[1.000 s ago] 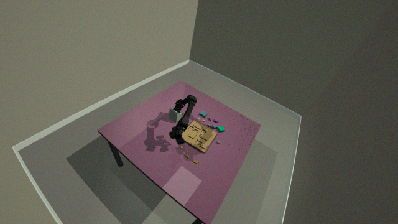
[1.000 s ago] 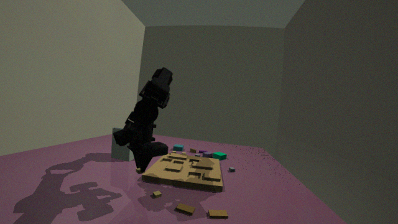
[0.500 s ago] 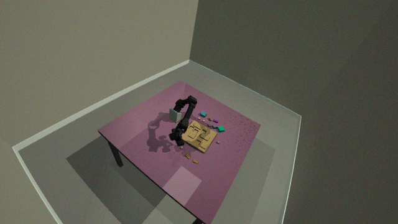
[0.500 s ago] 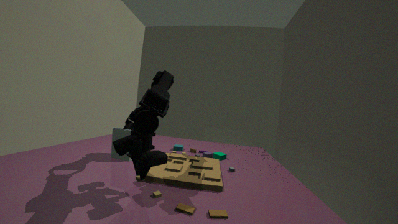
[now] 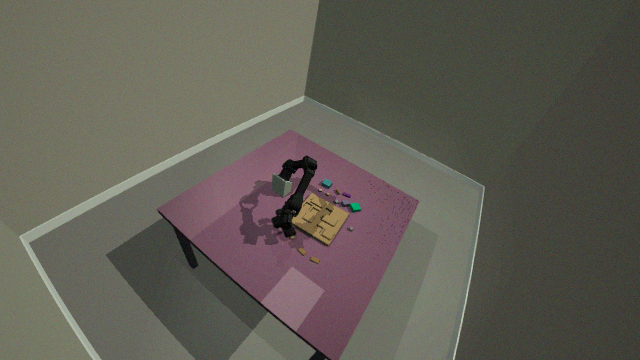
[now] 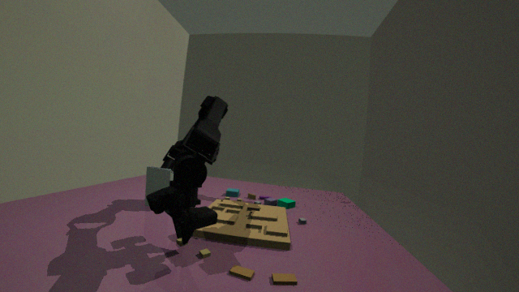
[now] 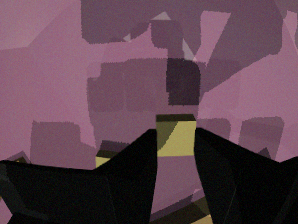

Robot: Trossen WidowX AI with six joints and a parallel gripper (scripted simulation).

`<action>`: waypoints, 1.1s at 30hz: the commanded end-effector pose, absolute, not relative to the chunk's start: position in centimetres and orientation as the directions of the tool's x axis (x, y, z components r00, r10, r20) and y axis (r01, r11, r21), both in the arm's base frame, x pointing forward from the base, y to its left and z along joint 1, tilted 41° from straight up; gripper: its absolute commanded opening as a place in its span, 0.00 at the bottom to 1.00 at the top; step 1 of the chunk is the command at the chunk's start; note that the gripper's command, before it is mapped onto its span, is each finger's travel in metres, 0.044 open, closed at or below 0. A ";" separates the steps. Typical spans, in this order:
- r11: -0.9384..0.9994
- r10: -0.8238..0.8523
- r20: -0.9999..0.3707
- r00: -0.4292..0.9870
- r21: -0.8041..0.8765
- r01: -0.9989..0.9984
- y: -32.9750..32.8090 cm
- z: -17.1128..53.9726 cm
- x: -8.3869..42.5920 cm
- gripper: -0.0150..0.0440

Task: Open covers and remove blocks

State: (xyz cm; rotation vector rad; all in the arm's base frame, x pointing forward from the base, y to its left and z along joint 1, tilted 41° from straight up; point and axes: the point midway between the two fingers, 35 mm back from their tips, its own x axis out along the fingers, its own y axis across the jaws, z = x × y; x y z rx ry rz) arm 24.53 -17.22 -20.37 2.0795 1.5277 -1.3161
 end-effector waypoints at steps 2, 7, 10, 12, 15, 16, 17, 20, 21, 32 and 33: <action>-0.423 0.643 -0.765 0.043 -0.307 0.853 -16.4 -21.1 24.3 0.39; -0.422 0.643 -0.764 0.043 -0.308 0.853 -15.8 -21.7 24.2 0.39; -0.422 0.644 -0.764 0.043 -0.308 0.853 -15.5 -22.0 24.2 0.39; -0.422 0.644 -0.764 0.043 -0.308 0.853 -15.4 -22.0 24.2 0.39; -0.422 0.644 -0.764 0.043 -0.308 0.853 -15.4 -22.0 24.2 0.39; -0.420 0.640 -0.767 0.043 -0.302 0.856 -15.7 -21.9 24.3 0.43; -0.420 0.640 -0.767 0.043 -0.302 0.856 -15.7 -21.9 24.3 0.48; -0.420 0.640 -0.767 0.043 -0.302 0.856 -15.7 -21.9 24.3 0.61; -0.420 0.640 -0.767 0.043 -0.302 0.856 -15.7 -21.9 24.3 0.66; -0.421 0.639 -0.768 0.043 -0.302 0.856 -16.4 -21.1 24.3 1.00; -0.421 0.639 -0.768 0.043 -0.302 0.855 -16.6 -20.8 24.3 1.00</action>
